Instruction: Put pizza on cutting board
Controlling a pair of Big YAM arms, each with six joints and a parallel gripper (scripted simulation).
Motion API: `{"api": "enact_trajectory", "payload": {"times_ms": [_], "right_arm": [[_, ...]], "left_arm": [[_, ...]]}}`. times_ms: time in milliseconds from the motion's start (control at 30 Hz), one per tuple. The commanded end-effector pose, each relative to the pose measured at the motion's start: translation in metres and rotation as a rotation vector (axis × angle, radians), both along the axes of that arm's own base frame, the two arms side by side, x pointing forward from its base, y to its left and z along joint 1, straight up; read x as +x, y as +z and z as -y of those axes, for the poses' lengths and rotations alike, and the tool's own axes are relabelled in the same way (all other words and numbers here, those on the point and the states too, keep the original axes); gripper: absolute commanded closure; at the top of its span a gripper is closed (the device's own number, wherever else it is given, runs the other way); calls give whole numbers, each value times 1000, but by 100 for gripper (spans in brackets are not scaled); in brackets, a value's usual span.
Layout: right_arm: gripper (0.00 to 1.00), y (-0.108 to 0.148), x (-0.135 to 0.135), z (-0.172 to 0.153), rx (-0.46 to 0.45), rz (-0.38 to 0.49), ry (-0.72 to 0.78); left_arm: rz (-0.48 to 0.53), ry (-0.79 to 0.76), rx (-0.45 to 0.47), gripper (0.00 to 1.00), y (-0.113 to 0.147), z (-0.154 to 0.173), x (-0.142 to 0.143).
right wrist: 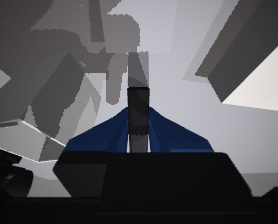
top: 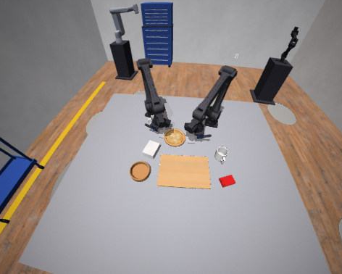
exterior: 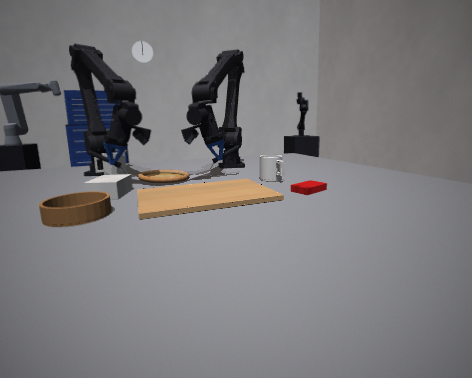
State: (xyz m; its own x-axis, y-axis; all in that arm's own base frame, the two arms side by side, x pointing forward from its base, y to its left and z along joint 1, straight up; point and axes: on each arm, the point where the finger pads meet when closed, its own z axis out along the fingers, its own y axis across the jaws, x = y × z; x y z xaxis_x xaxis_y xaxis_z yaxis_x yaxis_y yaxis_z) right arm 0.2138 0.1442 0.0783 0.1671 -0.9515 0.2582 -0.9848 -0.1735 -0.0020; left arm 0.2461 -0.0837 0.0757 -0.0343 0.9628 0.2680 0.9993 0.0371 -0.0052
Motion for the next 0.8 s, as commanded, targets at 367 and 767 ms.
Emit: {"api": "enact_trajectory", "payload": {"times_ms": [367, 767], "right_arm": [[94, 7, 2, -6, 31, 23, 4], [94, 7, 1, -5, 28, 20, 4]], "left_arm": [[48, 6, -33, 94, 11, 33, 21], [22, -4, -17, 94, 3, 39, 11]]}}
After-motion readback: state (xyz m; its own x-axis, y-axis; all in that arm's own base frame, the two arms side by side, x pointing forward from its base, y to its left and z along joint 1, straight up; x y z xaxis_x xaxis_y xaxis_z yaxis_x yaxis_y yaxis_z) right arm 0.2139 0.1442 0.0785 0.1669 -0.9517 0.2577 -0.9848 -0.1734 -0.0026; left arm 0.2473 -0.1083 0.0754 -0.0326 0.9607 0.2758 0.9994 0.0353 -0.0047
